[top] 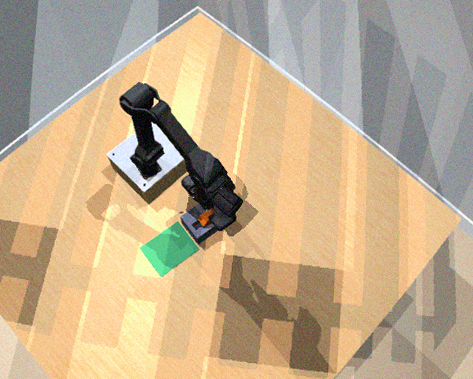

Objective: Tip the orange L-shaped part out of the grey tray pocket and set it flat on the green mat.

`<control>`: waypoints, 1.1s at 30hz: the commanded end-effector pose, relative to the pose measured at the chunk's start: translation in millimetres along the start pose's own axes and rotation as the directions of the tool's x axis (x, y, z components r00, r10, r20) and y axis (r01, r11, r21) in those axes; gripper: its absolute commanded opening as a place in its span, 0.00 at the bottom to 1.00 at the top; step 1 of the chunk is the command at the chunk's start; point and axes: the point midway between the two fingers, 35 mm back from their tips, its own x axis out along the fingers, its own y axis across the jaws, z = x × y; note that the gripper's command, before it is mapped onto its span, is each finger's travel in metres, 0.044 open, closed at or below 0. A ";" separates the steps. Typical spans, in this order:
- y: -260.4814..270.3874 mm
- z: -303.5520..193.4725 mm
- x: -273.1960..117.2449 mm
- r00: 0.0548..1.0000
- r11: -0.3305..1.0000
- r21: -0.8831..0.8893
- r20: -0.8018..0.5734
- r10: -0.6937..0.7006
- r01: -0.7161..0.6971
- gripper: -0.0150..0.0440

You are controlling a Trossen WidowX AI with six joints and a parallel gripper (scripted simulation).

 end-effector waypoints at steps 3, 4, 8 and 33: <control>4.2 -1.6 21.4 1.000 1.000 -0.008 -0.006 0.016 -0.016 0.73; 4.1 -1.6 21.7 1.000 1.000 -0.008 -0.006 0.016 -0.016 0.73; 3.9 -1.6 25.5 1.000 1.000 -0.008 -0.006 0.016 -0.016 0.73; 4.9 -1.8 66.1 1.000 1.000 -0.008 -0.005 0.017 -0.017 0.73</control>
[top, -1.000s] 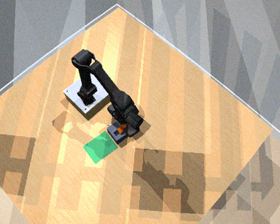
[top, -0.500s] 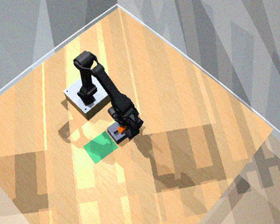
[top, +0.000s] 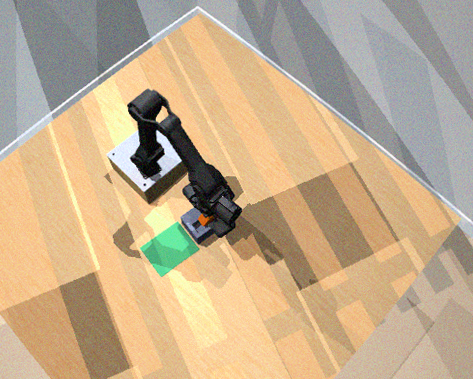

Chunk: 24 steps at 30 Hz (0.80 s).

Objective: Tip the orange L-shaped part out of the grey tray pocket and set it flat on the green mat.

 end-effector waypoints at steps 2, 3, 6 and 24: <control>3.4 -1.1 9.4 1.000 1.000 0.004 -0.005 0.011 -0.011 0.73; 3.5 -1.1 10.1 1.000 1.000 0.004 -0.005 0.011 -0.011 0.73; 1.1 -0.2 6.7 1.000 1.000 0.000 0.000 0.003 -0.003 0.68; 1.1 -0.2 6.7 1.000 1.000 0.000 0.000 0.003 -0.003 0.25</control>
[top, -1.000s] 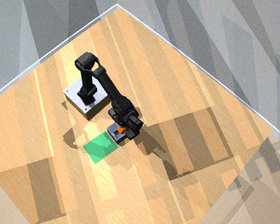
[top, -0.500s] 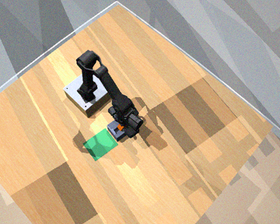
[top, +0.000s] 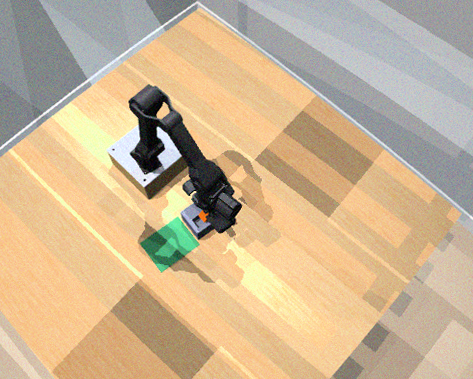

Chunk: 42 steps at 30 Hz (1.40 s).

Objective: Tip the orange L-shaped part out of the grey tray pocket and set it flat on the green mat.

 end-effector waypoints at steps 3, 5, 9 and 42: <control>-0.7 0.1 -0.7 1.000 1.000 0.000 0.001 -0.003 0.003 0.25; -0.6 0.1 -1.5 1.000 1.000 0.000 0.000 -0.003 0.003 0.25; -0.3 0.0 -5.7 1.000 1.000 0.001 -0.001 -0.001 0.001 0.25; 0.7 -0.4 -57.2 1.000 1.000 0.004 -0.004 0.005 -0.005 0.25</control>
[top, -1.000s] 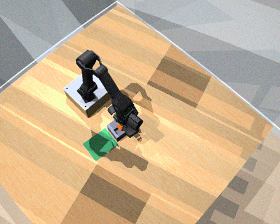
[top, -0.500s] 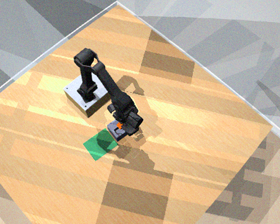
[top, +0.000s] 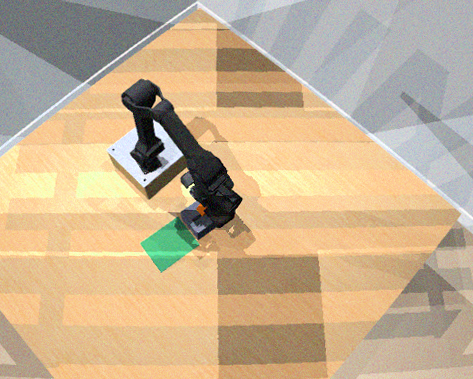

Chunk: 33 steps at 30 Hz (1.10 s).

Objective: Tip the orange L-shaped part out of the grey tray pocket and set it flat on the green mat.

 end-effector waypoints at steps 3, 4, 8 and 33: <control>-1.8 1.3 -12.9 1.000 1.000 -0.005 0.008 -0.012 0.012 0.25; -1.8 1.3 -14.5 1.000 1.000 -0.005 0.008 -0.012 0.012 0.25; -1.7 1.2 -21.0 1.000 1.000 -0.005 0.008 -0.012 0.012 0.25; -0.1 -16.0 -37.0 1.000 1.000 -0.005 0.006 -0.012 0.012 0.25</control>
